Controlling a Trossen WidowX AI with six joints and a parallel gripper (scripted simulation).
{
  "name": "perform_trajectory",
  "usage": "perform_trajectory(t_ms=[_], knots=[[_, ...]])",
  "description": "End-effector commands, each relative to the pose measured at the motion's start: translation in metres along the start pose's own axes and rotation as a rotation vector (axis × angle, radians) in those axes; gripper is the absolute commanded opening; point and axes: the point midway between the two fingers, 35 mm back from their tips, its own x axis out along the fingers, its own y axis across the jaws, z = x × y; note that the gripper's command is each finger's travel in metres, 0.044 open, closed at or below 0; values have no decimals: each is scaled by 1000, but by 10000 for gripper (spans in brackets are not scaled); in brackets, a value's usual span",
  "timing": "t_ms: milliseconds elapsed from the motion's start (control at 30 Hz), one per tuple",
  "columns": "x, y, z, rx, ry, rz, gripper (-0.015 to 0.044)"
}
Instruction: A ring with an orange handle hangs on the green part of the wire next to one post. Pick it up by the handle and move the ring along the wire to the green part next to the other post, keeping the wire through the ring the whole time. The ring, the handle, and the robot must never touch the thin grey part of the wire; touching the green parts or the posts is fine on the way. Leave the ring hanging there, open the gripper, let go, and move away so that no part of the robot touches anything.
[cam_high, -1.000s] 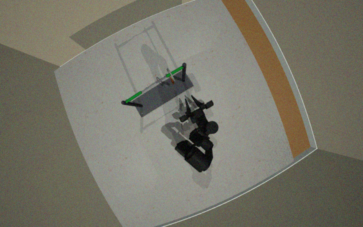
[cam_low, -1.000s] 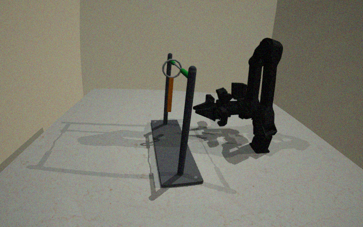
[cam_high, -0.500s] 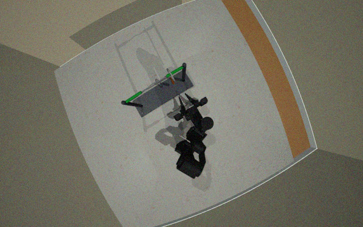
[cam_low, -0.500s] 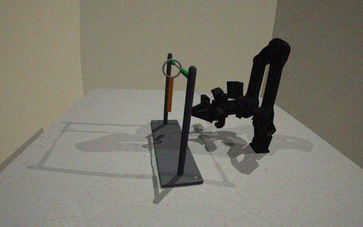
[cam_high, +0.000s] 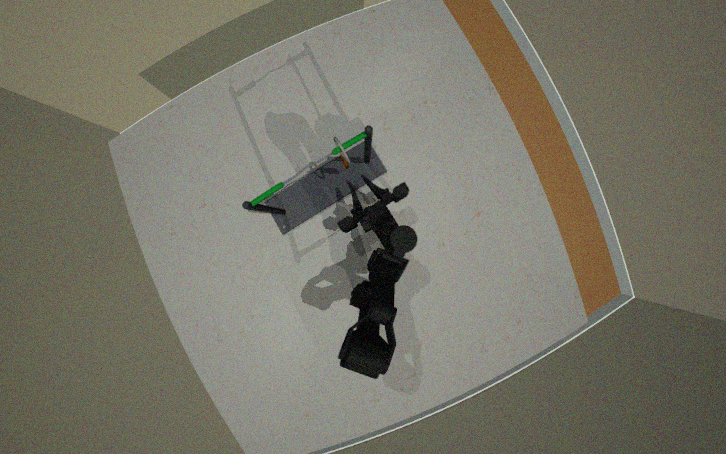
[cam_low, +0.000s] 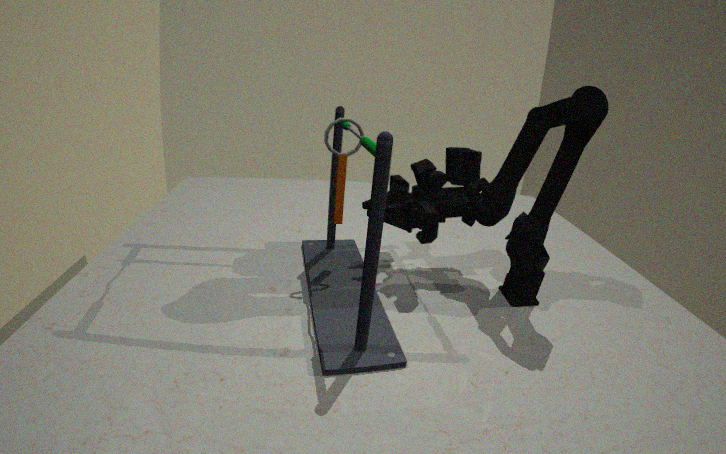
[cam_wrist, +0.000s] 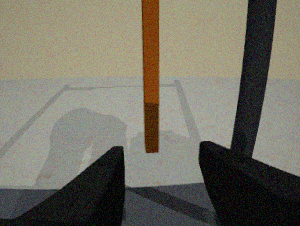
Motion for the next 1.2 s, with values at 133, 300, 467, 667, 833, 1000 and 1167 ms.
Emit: perform_trajectory(t_ms=[133, 300, 467, 667, 833, 1000, 1167], knots=[[11, -3, 3, 1, -2, -5, 160], [18, -4, 4, 1, -3, -5, 160], [26, -4, 4, 1, -3, -5, 160], [35, -4, 4, 1, -4, -5, 160], [43, -4, 4, 1, -5, -5, 160], [51, -4, 4, 1, -6, -5, 160], [59, -3, 4, 1, -7, -5, 160]])
